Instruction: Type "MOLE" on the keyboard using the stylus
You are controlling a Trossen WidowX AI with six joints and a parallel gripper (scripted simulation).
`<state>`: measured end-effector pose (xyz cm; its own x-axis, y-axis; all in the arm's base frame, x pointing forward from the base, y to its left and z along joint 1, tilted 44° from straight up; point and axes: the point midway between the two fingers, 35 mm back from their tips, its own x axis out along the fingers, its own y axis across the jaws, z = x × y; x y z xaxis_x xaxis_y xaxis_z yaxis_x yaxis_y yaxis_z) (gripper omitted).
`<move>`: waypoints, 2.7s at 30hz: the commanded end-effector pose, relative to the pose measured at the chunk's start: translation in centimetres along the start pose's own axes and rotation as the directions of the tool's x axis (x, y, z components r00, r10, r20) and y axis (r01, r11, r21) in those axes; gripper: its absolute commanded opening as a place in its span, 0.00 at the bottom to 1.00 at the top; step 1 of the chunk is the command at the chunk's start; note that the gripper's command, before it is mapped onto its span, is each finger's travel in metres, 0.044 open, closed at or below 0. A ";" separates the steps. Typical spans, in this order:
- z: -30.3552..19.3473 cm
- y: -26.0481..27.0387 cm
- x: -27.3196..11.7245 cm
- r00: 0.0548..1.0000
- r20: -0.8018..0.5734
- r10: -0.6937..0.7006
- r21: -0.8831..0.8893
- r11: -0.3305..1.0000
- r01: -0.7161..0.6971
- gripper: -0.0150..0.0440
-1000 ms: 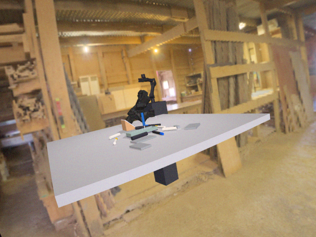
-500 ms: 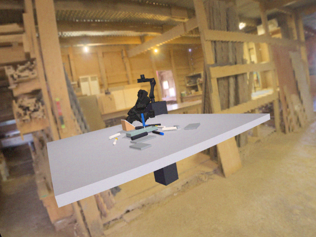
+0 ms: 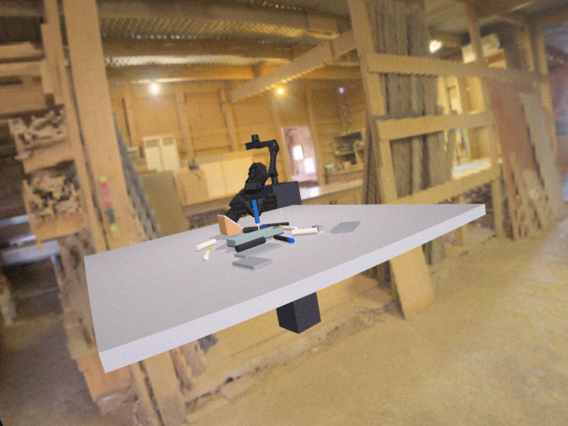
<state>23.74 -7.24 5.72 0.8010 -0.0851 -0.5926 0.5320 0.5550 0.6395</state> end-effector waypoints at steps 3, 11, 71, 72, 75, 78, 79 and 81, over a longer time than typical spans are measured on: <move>1.6 0.1 -1.0 1.000 0.005 0.006 -0.004 1.000 -0.006 0.39; 1.6 0.0 -1.0 1.000 0.009 0.001 0.001 1.000 -0.001 0.35; -0.3 5.3 2.1 1.000 0.009 0.011 -0.001 1.000 -0.011 0.39; -0.3 5.3 2.1 1.000 0.009 0.011 -0.001 1.000 -0.011 0.39; -0.4 5.3 2.2 1.000 0.009 0.011 -0.001 1.000 -0.011 0.39; -0.5 5.3 2.2 1.000 0.009 0.011 -0.001 1.000 -0.011 0.39; -0.6 5.3 2.3 1.000 0.009 0.011 -0.001 1.000 -0.011 0.39; -0.7 5.3 2.3 1.000 0.009 0.011 -0.001 1.000 -0.011 0.39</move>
<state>28.23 -3.96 7.57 0.8102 -0.0817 -0.5804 0.5191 0.5598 0.6459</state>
